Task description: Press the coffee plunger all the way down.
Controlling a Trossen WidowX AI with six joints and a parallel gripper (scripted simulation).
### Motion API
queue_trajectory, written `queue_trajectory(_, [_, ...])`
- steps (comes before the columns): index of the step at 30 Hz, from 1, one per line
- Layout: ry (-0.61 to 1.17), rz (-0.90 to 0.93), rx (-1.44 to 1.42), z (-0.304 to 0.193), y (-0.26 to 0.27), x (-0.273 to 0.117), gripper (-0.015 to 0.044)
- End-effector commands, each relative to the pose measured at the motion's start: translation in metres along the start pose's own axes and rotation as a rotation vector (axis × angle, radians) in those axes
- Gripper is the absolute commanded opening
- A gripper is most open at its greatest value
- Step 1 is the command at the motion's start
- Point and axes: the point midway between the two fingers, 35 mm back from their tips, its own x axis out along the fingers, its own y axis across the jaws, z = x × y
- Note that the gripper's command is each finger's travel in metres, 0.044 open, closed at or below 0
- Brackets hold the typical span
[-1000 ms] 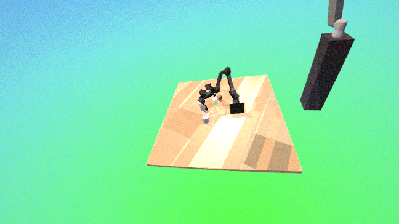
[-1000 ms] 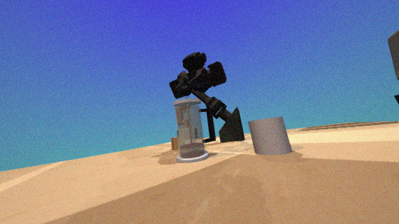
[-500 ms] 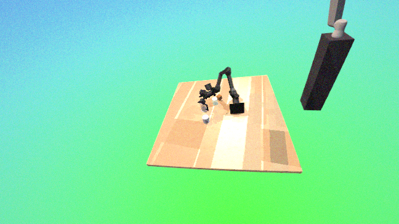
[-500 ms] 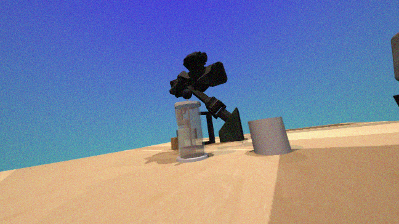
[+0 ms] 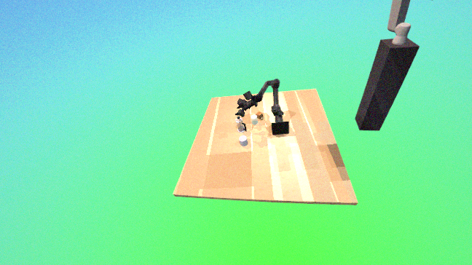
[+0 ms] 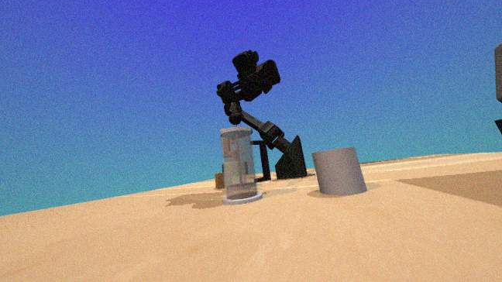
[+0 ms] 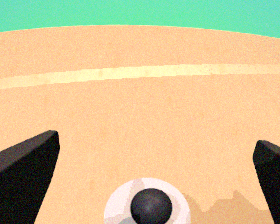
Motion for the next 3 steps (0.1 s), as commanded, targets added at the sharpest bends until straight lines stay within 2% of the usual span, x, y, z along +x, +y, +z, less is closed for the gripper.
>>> queue_trajectory(1, [-0.001, -0.005, 0.010, 0.0022, -0.0021, -0.0023, 0.0440])
queue_trajectory(3, [-0.001, -0.005, 0.010, 0.0022, -0.0021, -0.0023, 0.0440])
